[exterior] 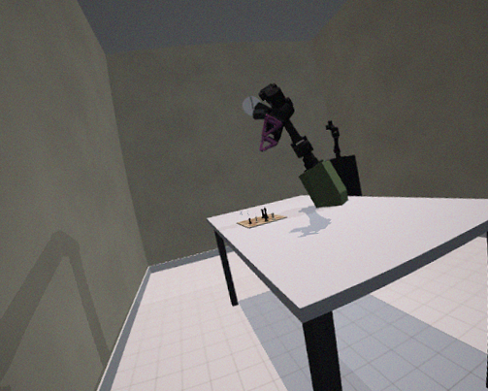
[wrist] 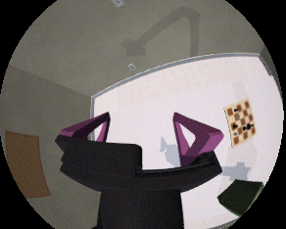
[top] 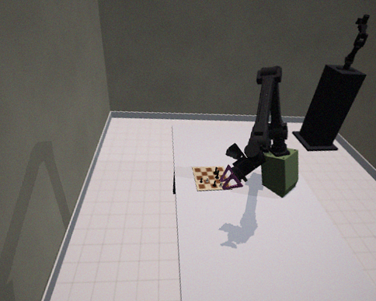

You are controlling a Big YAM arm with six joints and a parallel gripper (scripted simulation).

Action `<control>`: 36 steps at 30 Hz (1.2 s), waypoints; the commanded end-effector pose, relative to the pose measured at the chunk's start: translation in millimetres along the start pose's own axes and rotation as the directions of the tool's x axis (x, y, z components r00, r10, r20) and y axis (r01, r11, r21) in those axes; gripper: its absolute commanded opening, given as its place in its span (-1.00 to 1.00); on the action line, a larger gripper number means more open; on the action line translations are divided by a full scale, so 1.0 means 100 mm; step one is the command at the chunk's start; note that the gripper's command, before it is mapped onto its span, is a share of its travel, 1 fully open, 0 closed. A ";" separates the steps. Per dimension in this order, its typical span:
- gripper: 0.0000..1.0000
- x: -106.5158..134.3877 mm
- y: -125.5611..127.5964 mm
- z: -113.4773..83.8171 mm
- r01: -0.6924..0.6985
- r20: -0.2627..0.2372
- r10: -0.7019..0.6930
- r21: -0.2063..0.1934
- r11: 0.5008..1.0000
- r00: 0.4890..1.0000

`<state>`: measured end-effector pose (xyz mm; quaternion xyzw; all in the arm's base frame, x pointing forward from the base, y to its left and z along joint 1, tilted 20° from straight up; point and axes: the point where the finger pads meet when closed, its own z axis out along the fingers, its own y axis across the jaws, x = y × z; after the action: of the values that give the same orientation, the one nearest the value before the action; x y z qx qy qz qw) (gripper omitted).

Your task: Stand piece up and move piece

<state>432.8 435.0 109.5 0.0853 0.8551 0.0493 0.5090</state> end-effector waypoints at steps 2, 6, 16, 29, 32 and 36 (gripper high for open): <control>1.00 -0.05 0.04 -0.03 -0.008 0.005 0.008 -0.008 1.000 1.000; 1.00 -0.23 -0.10 0.02 0.016 0.000 -0.016 0.010 1.000 1.000; 1.00 -0.44 -1.49 0.59 0.320 -0.234 -0.282 0.144 0.937 0.931; 1.00 -0.39 -3.33 0.64 0.573 -0.597 -0.427 0.068 0.817 0.679; 1.00 -0.28 -3.95 0.47 0.603 -0.703 -0.441 -0.021 0.797 0.559; 1.00 -0.22 -4.19 0.37 0.603 -0.739 -0.444 -0.064 0.795 0.507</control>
<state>440.3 14.7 31.7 -0.0906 0.9755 -0.1630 0.1163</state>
